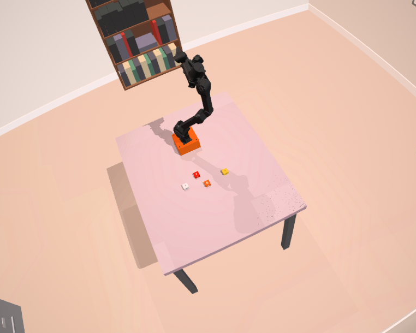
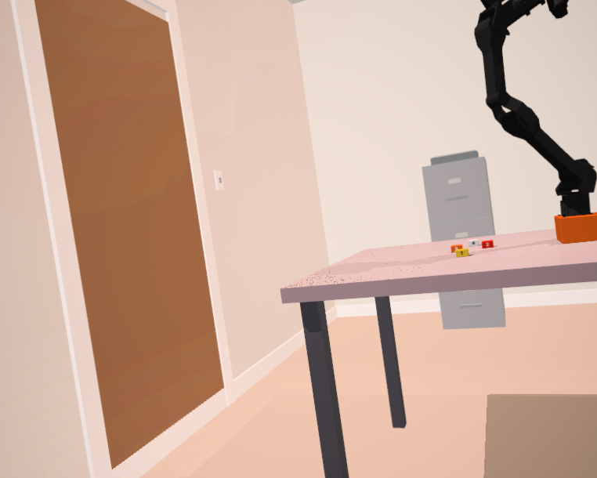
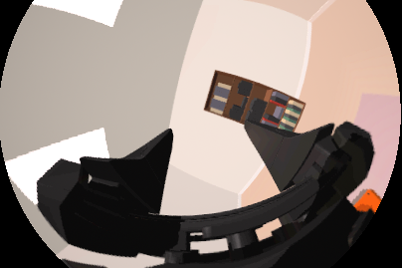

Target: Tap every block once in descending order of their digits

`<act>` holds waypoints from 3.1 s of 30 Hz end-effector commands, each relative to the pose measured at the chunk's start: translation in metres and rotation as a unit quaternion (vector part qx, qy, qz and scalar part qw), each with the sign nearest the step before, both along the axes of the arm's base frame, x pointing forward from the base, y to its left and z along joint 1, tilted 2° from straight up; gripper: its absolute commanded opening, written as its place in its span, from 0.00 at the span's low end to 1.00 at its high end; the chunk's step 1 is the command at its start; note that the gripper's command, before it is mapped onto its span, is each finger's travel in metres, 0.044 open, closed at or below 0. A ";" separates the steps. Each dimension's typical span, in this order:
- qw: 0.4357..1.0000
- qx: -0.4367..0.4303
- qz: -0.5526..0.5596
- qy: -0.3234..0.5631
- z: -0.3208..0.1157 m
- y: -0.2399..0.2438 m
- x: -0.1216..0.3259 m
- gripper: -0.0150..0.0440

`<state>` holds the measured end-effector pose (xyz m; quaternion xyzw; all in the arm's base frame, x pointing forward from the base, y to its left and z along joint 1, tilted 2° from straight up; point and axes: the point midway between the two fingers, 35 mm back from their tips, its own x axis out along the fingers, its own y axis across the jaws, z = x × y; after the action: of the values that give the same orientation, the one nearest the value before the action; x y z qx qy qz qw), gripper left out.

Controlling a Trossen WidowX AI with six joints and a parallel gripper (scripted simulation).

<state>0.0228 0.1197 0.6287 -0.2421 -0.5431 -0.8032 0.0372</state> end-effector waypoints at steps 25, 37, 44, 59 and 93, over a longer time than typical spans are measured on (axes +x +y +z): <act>0.754 0.514 0.381 -0.146 -0.119 -0.323 -0.150 0.93; 0.451 0.728 0.515 -0.030 -0.245 -0.449 -0.024 0.93; 0.249 0.799 0.543 0.070 -0.326 -0.461 0.074 0.93; -0.201 0.807 0.468 0.299 -0.498 -0.343 0.240 0.93; -0.324 0.774 0.415 0.353 -0.541 -0.208 0.240 0.93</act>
<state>0.2732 -0.1311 0.0870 -0.0523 -0.7119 0.0673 -0.6971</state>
